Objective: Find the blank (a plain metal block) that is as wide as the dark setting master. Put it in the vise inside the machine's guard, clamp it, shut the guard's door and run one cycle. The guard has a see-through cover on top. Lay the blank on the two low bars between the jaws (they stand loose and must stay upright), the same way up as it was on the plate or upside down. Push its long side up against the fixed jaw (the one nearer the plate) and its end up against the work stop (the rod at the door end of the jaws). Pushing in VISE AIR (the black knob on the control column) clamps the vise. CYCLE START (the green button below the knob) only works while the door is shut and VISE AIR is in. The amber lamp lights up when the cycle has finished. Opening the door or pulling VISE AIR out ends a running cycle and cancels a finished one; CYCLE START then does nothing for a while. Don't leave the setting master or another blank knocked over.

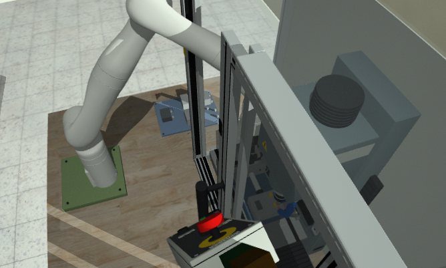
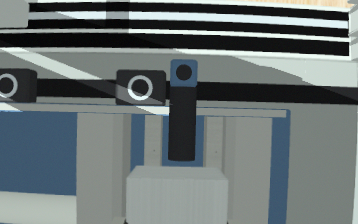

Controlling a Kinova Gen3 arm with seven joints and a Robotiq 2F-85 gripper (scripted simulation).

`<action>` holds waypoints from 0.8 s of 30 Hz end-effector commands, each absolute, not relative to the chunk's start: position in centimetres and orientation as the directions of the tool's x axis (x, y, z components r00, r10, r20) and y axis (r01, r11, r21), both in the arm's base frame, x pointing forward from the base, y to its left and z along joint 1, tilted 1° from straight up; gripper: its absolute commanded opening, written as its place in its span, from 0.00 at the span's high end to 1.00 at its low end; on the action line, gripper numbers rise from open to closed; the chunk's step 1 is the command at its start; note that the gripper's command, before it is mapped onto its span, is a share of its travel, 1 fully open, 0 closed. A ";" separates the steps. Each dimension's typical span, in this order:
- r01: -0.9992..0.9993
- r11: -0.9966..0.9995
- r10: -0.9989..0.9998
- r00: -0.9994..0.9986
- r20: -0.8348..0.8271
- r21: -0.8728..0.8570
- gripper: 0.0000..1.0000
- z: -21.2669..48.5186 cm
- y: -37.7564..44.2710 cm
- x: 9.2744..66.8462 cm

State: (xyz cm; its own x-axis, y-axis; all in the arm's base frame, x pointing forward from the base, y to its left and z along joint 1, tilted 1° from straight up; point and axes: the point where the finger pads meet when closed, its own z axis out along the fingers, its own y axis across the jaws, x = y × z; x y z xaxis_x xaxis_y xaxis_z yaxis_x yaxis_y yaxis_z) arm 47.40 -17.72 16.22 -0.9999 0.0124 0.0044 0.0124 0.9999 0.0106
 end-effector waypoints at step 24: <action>0.013 1.000 0.013 -1.000 -0.003 0.012 0.90 16.3 -17.6 47.2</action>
